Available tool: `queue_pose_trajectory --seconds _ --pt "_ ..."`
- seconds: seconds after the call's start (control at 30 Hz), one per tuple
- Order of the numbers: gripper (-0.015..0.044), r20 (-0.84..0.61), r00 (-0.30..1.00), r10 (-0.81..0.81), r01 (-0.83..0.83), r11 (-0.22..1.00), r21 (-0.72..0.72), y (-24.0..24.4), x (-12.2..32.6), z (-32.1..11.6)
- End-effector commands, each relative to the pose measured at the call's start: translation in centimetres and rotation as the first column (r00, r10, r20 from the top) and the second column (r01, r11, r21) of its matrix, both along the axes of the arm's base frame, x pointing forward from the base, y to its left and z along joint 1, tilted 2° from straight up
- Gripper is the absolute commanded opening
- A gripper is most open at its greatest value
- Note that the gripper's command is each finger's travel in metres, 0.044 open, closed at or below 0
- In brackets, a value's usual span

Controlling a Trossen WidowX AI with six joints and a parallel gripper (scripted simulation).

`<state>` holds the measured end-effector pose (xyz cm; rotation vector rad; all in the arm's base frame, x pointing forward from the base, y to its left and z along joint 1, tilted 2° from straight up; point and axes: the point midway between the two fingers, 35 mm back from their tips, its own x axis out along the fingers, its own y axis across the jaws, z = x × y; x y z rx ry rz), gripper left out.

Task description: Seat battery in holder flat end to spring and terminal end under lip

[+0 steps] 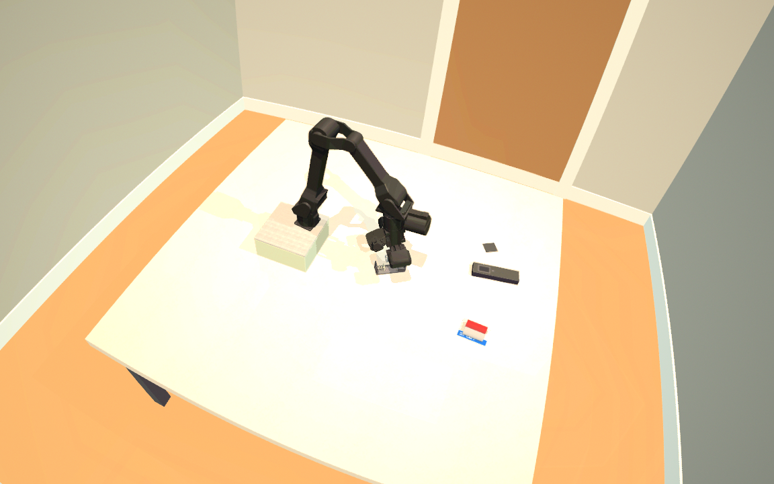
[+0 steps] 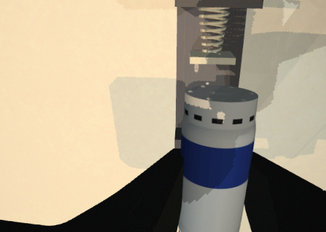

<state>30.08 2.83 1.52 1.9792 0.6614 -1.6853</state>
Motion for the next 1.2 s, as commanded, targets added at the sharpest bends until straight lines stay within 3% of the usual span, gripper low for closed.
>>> queue_pose_trajectory --seconds 0.0,1.17 --pt "0.0078 0.055 0.998 0.008 -0.010 0.999 0.041 0.1 0.0 -0.8" --pt "0.0078 0.235 0.972 0.000 -0.049 0.978 0.203 -0.5 -0.4 -3.0"
